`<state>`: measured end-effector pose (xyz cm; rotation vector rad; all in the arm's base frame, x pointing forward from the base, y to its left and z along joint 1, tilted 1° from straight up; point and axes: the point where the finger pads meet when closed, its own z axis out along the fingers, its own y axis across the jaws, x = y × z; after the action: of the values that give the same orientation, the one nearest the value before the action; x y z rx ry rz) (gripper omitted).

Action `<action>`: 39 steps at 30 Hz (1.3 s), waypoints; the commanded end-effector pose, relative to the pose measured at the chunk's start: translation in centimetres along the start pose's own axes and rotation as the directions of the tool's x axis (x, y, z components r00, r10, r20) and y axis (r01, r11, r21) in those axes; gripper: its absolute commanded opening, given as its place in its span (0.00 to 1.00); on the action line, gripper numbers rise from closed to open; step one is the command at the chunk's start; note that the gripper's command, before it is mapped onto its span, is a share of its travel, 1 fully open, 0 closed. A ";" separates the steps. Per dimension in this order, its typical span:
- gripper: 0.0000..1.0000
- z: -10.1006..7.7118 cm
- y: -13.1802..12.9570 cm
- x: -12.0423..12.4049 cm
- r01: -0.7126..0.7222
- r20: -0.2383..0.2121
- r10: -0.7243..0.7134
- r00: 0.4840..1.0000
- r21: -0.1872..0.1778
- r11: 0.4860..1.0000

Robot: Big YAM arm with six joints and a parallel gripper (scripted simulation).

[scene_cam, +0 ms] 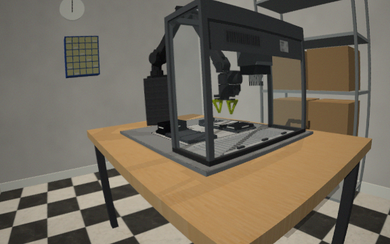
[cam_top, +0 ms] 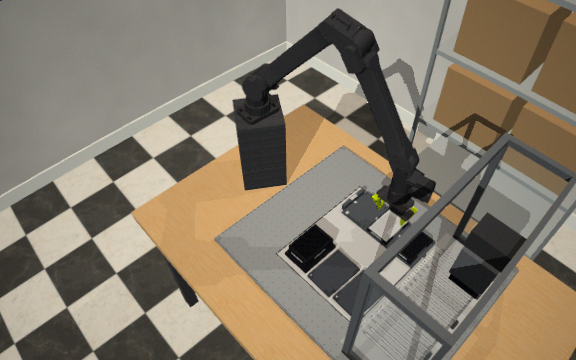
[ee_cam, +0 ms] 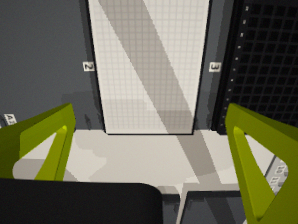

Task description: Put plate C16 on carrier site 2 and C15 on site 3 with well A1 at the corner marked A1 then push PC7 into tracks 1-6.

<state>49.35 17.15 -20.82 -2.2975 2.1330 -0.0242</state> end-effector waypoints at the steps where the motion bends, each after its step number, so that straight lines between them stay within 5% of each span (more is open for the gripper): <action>1: 0.96 -2.6 -1.0 -0.3 0.004 0.006 -0.005 1.000 0.026 1.000; 8: 0.96 -3.1 -1.6 -0.4 0.001 0.010 -0.001 1.000 0.033 0.999; 9: 0.80 -3.9 -0.6 -1.1 -0.033 0.015 0.032 0.999 0.047 0.998; 20: 0.80 -4.5 5.4 -1.0 -0.326 0.027 0.326 0.945 0.038 0.944; 39: 0.80 -5.6 16.9 -0.8 -0.783 0.038 0.782 0.622 0.012 0.622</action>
<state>31.98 16.06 -16.50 -1.3235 2.8420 -0.0178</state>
